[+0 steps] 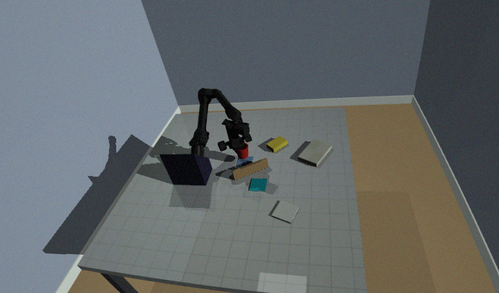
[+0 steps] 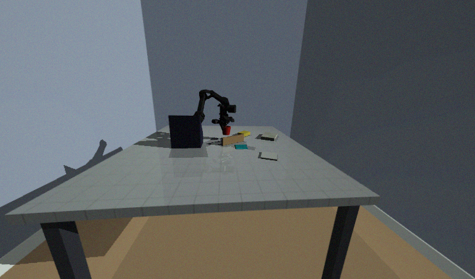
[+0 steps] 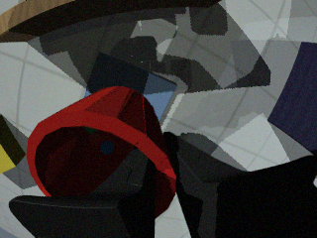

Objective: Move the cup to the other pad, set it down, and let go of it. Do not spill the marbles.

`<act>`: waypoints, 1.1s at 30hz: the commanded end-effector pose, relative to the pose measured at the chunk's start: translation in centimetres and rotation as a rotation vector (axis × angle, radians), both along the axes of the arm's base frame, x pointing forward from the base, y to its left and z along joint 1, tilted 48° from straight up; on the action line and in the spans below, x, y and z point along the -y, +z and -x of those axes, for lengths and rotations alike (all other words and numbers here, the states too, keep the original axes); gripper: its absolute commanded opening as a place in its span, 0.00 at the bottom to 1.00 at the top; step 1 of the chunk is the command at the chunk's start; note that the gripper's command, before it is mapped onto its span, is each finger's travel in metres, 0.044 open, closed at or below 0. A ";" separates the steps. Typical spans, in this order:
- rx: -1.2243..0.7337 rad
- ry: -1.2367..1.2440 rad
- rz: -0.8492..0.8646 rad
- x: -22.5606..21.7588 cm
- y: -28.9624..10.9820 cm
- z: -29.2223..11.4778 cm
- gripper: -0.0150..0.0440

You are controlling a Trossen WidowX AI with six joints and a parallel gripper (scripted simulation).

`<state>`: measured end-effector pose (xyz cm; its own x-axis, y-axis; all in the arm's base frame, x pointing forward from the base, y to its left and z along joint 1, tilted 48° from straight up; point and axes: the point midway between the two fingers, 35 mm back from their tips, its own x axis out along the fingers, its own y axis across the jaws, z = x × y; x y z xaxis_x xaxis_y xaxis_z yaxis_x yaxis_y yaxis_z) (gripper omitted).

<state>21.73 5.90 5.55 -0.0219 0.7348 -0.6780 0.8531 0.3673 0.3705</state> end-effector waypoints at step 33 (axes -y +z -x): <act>0.002 -0.001 -0.008 2.8 2.5 -0.4 0.25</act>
